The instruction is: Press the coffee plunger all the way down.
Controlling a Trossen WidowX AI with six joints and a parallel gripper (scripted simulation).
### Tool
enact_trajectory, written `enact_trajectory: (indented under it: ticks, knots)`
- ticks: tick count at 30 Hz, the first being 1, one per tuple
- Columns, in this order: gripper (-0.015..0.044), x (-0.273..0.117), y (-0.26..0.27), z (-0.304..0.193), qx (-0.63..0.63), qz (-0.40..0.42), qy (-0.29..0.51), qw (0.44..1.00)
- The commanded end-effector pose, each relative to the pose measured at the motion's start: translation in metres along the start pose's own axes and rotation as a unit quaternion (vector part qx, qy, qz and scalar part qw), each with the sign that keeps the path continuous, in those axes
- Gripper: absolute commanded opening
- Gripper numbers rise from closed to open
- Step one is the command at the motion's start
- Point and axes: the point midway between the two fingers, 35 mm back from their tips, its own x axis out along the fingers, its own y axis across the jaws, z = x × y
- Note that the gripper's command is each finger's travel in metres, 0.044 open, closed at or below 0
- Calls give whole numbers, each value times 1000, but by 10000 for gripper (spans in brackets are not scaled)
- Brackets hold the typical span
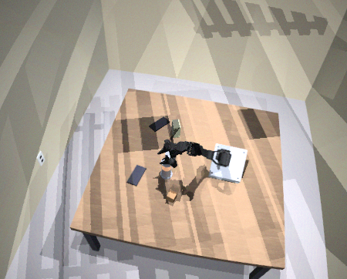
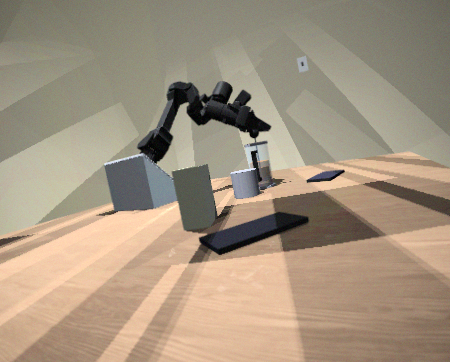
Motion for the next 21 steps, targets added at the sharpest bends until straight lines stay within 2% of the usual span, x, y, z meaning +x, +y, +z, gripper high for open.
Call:
enact_trajectory:
  ticks: [1, 6, 14, 21]
  knots:
    - [440, 0, -1, 0, -1, -3, -1, 1000]
    - [440, -9, -2, 7, -1, -4, 1, 1000]
    - [440, -75, 7, 46, 3, -6, 7, 1000]
    - [440, -76, 6, 45, 4, -6, 7, 1000]
